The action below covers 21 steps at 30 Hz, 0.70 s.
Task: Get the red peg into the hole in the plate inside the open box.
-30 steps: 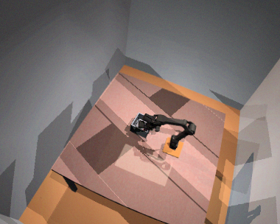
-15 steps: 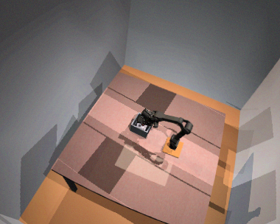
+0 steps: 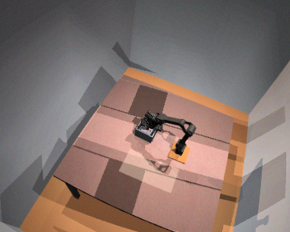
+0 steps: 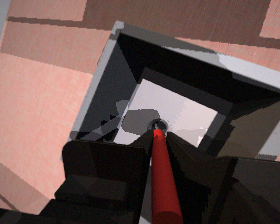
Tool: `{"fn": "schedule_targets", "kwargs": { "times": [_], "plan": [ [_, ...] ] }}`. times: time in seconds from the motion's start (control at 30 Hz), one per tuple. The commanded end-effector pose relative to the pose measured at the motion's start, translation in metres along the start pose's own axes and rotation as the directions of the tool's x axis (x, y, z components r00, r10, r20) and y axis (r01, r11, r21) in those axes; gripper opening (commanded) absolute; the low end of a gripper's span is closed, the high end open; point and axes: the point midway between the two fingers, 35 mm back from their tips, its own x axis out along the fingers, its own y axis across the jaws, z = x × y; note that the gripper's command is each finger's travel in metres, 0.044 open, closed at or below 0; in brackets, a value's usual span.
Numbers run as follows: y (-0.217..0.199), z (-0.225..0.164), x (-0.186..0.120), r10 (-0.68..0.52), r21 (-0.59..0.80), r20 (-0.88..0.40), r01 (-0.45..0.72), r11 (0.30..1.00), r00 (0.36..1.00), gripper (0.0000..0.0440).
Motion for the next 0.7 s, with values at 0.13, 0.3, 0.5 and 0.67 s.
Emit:
{"fn": "schedule_targets", "kwargs": {
  "times": [0.13,0.3,0.5,0.67],
  "plan": [
    [-0.002,0.003,0.019,-0.046,-0.028,-0.024,0.046,0.999,0.999,0.0048],
    [-0.003,0.006,0.026,-0.077,-0.064,-0.031,0.075,0.995,0.997,0.0163],
    [-0.001,0.009,0.026,-0.114,-0.090,-0.036,0.110,0.990,0.993,0.0169],
    [0.009,0.019,0.024,-0.110,-0.106,-0.032,0.106,0.989,0.993,0.0165]
  ]
}}
